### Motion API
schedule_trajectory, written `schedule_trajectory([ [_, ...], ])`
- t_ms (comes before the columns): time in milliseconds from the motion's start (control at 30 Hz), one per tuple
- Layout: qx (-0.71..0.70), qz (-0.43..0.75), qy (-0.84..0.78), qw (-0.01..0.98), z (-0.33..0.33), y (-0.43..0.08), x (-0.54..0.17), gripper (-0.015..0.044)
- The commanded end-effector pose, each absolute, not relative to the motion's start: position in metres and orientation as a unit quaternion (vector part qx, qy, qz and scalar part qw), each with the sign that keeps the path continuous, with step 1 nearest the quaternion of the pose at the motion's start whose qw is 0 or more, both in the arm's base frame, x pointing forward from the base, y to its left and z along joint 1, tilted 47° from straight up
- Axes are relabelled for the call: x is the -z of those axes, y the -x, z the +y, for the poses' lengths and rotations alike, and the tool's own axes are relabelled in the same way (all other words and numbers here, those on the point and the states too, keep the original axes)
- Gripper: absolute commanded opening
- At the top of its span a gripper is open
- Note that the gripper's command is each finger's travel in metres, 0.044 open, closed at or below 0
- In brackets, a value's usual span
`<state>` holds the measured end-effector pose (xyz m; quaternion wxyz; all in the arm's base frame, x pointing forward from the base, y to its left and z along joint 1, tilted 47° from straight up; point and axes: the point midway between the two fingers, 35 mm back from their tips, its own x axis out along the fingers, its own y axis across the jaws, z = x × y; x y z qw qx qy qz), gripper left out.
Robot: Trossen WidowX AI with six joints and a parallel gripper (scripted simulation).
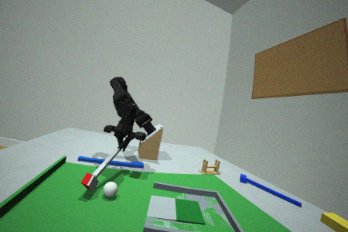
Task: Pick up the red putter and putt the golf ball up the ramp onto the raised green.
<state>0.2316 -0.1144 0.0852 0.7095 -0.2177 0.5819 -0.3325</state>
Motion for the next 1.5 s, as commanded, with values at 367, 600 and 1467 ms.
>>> schedule_trajectory([
  [367, 0.331, 0.583, 0.218, 0.709, -0.125, -0.229, -0.094, 0.0000],
  [600, 0.331, 0.584, 0.220, 0.708, -0.137, -0.225, -0.103, 0.0000],
  [1467, 0.328, 0.585, 0.217, 0.709, -0.039, -0.252, -0.008, 0.0000],
])
